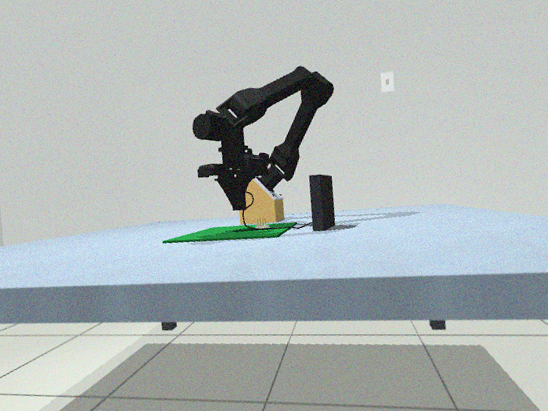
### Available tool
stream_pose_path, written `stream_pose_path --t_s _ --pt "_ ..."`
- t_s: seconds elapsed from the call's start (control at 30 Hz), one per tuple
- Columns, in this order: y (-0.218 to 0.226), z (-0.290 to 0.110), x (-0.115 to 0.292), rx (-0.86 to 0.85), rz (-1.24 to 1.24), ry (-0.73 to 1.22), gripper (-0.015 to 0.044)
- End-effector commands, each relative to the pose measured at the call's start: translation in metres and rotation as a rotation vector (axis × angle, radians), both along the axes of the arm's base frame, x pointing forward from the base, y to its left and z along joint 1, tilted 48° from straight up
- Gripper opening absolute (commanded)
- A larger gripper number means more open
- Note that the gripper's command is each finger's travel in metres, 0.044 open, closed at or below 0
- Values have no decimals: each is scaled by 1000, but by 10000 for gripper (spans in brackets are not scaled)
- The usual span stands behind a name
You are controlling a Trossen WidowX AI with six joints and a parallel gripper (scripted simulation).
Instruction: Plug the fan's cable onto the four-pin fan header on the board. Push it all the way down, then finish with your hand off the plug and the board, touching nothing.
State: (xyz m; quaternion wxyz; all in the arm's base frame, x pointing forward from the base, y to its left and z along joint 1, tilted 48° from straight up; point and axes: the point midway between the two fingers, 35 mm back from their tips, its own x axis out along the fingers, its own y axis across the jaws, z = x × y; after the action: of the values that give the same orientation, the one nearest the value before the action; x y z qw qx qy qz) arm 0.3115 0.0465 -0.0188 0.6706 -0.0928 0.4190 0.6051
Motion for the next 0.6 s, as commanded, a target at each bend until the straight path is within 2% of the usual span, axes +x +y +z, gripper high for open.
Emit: stream_pose_path --t_s 0.0,0.57 --pt "3 6 0 -7 -96 97 0" --pt "16 20 -2 -55 -495 533 0"
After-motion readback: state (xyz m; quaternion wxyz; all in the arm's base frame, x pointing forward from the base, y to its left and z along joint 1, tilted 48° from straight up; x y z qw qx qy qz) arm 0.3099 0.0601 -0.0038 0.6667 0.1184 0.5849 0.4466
